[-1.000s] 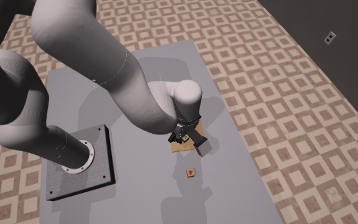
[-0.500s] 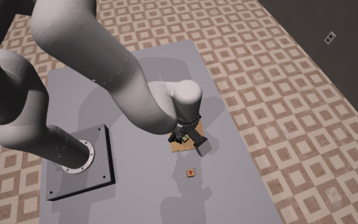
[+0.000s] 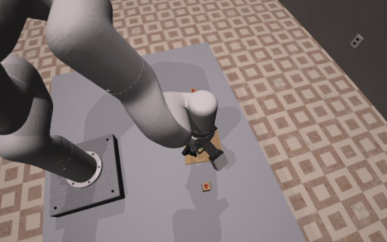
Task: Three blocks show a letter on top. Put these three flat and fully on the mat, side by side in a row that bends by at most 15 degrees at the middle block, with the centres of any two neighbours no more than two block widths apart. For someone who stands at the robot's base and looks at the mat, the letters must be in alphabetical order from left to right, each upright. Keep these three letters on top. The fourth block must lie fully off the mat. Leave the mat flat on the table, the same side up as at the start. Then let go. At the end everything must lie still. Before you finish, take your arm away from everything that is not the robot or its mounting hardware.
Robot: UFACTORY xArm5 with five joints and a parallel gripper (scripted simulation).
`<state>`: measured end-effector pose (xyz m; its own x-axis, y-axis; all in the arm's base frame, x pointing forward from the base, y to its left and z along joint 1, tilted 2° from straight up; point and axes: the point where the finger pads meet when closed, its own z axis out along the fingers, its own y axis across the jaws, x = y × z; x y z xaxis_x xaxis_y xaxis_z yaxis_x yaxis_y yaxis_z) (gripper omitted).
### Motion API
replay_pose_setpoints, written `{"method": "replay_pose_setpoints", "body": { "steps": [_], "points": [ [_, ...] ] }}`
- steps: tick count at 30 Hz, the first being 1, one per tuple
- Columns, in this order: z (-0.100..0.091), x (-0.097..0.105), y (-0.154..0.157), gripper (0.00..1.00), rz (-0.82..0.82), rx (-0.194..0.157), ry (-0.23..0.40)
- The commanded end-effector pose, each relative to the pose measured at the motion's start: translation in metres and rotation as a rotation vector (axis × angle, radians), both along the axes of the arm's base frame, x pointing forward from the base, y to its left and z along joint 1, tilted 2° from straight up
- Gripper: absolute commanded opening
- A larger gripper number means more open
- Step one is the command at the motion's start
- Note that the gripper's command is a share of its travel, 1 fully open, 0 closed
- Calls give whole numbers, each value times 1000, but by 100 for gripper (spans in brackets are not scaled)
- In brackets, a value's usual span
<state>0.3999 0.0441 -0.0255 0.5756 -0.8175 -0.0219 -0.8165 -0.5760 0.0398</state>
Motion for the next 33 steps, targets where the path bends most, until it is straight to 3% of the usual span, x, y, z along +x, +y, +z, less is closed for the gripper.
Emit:
{"method": "replay_pose_setpoints", "body": {
  "steps": [1,8,33],
  "points": [
    [-4,1,0,63,0,0,-3],
    [-12,1,0,63,0,0,-3],
    [-13,1,0,63,0,0,-3]
  ]
}}
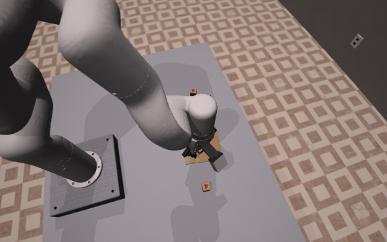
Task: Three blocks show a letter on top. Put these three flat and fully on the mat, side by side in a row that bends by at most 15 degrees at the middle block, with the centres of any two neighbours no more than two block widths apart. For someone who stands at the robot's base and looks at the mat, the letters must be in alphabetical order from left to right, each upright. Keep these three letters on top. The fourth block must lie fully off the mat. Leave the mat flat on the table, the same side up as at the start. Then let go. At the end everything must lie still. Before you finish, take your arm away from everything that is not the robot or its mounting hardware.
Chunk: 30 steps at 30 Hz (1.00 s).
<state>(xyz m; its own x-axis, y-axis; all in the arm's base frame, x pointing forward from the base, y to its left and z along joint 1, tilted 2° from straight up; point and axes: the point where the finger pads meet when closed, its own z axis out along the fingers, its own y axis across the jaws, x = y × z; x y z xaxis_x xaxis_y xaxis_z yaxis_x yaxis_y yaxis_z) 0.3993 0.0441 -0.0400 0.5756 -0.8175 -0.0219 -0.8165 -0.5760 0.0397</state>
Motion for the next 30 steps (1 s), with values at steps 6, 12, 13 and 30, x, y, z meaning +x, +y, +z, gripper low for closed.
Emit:
{"method": "replay_pose_setpoints", "body": {
  "steps": [6,12,13,30],
  "points": [
    [1,1,0,63,0,0,-3],
    [1,1,0,63,0,0,-3],
    [1,1,0,63,0,0,-3],
    [1,1,0,42,0,0,-3]
  ]
}}
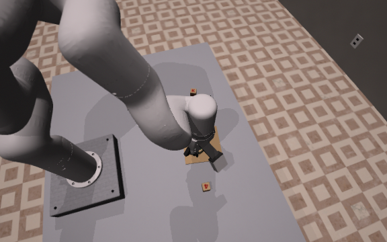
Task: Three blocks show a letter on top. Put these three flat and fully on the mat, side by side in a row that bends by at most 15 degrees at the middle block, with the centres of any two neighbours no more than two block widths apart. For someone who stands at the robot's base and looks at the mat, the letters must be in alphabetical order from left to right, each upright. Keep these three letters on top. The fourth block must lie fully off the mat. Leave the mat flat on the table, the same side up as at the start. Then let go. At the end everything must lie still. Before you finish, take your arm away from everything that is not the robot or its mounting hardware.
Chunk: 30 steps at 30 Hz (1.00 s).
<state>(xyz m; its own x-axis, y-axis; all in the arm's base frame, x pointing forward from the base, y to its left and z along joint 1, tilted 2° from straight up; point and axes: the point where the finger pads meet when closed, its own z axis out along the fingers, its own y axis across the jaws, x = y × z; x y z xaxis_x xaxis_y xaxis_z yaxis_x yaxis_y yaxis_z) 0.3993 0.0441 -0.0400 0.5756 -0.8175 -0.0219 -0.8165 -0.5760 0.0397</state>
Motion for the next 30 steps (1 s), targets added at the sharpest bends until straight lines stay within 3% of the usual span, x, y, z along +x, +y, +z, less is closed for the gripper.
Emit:
{"method": "replay_pose_setpoints", "body": {
  "steps": [1,3,4,30],
  "points": [
    [1,1,0,42,0,0,-3],
    [1,1,0,42,0,0,-3],
    [1,1,0,21,0,0,-3],
    [1,1,0,21,0,0,-3]
  ]
}}
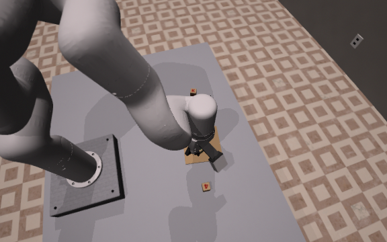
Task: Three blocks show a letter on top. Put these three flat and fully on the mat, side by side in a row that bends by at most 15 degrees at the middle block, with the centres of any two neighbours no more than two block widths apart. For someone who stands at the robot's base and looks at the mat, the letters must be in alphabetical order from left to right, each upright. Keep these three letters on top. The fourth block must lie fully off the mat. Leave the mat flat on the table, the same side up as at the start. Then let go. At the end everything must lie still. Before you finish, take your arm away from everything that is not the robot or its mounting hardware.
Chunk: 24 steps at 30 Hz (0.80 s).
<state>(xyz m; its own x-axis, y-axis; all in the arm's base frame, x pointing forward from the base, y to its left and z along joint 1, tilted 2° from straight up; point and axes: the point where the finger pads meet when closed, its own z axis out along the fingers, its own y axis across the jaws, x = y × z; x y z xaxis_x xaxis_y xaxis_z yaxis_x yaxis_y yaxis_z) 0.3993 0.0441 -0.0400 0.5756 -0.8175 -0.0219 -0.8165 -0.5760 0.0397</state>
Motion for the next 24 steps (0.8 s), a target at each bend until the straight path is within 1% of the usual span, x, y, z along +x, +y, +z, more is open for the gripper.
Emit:
{"method": "replay_pose_setpoints", "body": {
  "steps": [1,9,12,14,17,19,24],
  "points": [
    [1,1,0,21,0,0,-3],
    [1,1,0,21,0,0,-3],
    [7,2,0,21,0,0,-3],
    [16,2,0,21,0,0,-3],
    [35,3,0,21,0,0,-3],
    [35,3,0,21,0,0,-3],
    [73,5,0,21,0,0,-3]
  ]
}}
